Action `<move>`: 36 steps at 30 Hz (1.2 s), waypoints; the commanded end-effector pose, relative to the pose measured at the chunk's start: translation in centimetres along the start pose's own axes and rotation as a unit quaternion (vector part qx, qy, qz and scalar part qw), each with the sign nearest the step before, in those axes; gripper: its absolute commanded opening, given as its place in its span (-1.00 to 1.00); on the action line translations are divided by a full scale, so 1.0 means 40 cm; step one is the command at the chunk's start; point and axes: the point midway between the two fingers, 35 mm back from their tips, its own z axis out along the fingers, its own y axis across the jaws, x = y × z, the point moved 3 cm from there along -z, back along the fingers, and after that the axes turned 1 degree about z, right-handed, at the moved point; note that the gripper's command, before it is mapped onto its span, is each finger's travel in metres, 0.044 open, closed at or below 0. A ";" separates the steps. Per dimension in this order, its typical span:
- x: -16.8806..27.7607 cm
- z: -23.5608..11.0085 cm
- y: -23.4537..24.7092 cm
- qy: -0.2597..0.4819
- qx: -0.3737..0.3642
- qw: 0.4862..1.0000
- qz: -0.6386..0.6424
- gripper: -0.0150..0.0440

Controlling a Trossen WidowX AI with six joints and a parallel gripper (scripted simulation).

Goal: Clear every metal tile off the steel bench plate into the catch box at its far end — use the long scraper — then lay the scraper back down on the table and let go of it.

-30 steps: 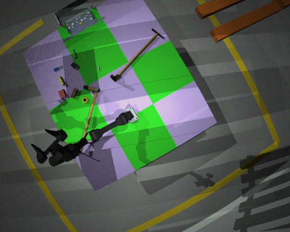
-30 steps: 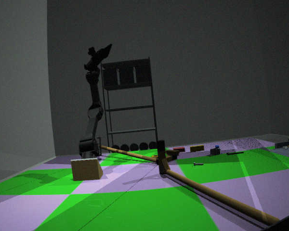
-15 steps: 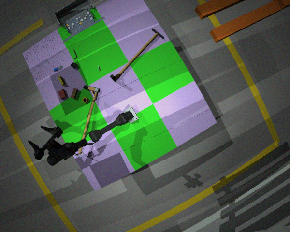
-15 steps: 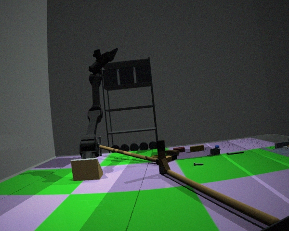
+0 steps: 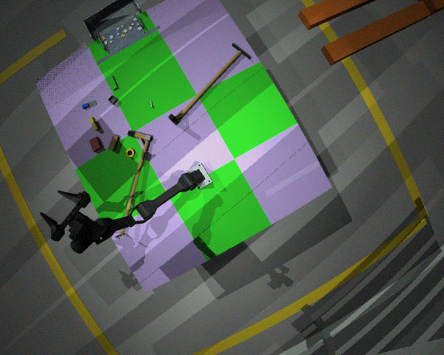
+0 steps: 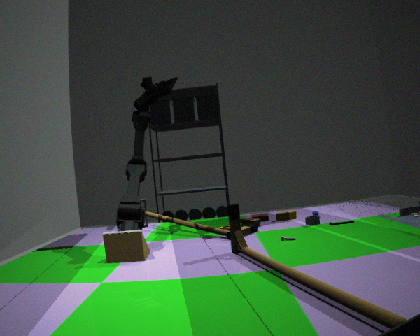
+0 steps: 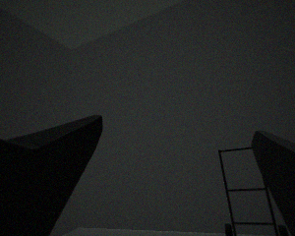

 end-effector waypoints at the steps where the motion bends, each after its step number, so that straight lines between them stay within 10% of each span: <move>1: 0.029 -0.001 0.010 0.012 -0.006 1.000 -0.002 1.00; 36: 0.218 -0.060 0.078 0.118 -0.048 0.992 -0.003 1.00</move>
